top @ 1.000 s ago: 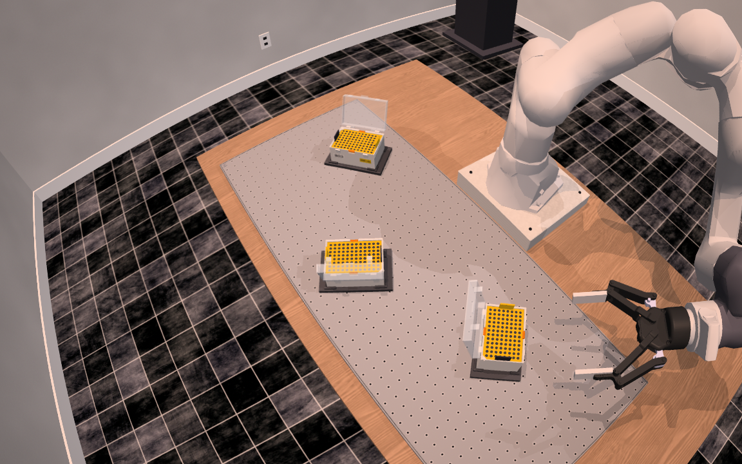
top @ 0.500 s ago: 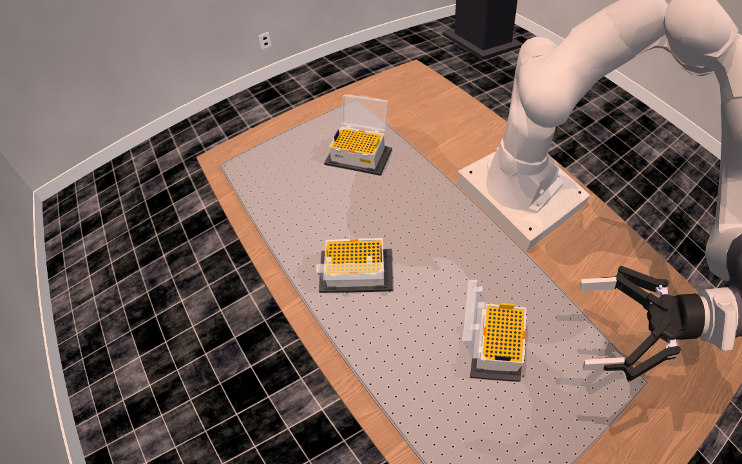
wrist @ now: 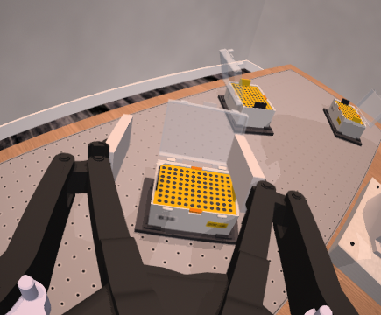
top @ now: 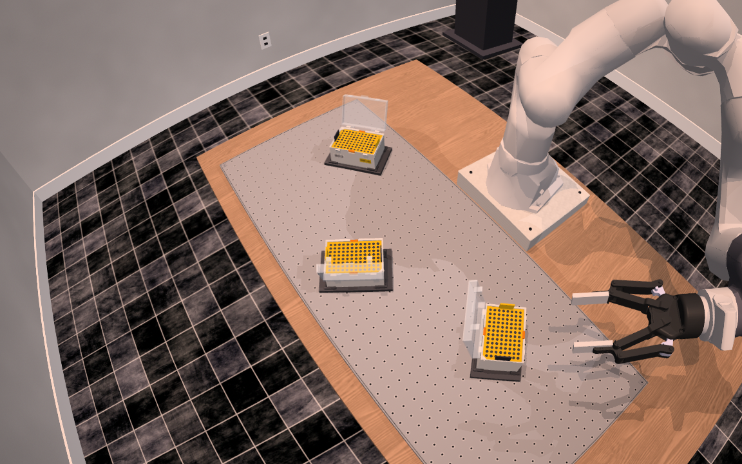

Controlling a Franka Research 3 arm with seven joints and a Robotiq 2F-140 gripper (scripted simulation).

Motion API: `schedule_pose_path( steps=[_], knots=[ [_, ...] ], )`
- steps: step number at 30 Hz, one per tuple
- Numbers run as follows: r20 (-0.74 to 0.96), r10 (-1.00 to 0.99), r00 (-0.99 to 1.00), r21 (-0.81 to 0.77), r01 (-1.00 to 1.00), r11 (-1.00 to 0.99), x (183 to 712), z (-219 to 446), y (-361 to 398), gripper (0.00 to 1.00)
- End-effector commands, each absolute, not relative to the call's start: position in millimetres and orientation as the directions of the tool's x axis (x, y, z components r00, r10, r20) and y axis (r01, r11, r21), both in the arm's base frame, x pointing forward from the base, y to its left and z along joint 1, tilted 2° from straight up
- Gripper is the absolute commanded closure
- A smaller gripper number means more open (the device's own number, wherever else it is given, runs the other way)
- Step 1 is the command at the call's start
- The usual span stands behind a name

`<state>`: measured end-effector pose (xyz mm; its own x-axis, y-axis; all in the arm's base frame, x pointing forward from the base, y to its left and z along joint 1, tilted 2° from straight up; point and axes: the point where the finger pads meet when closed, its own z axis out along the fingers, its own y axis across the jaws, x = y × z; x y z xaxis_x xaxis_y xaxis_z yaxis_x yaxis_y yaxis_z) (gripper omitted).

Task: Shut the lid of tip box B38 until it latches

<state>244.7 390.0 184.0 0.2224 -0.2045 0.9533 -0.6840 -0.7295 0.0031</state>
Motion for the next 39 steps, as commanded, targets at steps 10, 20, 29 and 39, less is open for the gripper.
schedule_pose_path(
  steps=[10,20,29,39],
  knots=[
    [0.954,-0.196,0.225,0.011,-0.683,-0.731,245,185,389,1.00],
    [0.955,-0.240,0.172,0.022,-0.851,-0.525,273,183,360,1.00],
    [0.955,-0.240,0.171,0.022,-0.853,-0.522,304,182,328,1.00],
    [0.955,-0.240,0.171,0.022,-0.853,-0.522,330,180,302,1.00]
  ],
)
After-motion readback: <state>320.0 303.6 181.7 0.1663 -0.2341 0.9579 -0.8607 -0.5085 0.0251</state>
